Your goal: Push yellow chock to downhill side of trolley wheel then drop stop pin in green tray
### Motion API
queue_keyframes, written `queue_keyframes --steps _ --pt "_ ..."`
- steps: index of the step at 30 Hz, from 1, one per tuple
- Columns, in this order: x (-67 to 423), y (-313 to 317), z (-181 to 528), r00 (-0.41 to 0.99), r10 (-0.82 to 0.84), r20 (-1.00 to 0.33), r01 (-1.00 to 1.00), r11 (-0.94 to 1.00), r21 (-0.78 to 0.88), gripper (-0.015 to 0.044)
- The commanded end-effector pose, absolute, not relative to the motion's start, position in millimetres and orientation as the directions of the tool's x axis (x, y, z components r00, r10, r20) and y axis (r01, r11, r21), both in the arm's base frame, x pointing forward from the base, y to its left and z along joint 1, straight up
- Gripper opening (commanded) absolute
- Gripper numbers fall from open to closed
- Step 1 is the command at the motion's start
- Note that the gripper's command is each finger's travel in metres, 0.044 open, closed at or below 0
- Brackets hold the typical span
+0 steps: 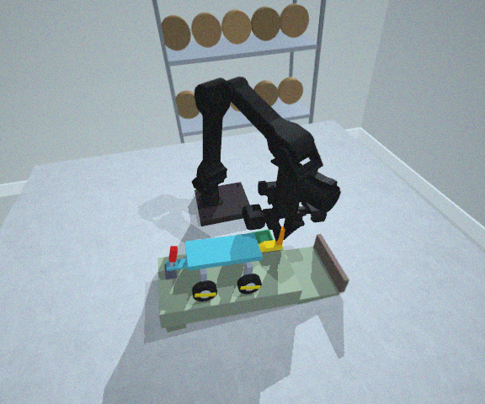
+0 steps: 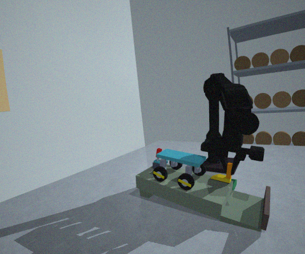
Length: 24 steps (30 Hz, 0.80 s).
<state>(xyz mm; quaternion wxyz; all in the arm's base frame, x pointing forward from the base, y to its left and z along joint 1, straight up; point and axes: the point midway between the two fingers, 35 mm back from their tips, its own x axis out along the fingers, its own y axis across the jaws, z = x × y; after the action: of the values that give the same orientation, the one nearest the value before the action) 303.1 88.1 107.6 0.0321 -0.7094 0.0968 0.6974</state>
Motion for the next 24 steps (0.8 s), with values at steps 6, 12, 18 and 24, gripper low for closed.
queue_keyframes --steps 6,12,18,24 --pt "301.8 81.1 107.1 0.009 -0.099 -0.995 -0.176 -0.980 0.095 0.0000" --pt "300.8 75.8 106.6 0.009 -0.099 -0.995 -0.176 -0.980 0.096 0.0000" --pt "300.4 71.8 106.7 0.009 -0.099 -0.995 -0.176 -0.980 0.096 0.0000" --pt "299.8 68.0 107.0 0.009 -0.100 -0.995 -0.176 -0.980 0.096 0.0000"
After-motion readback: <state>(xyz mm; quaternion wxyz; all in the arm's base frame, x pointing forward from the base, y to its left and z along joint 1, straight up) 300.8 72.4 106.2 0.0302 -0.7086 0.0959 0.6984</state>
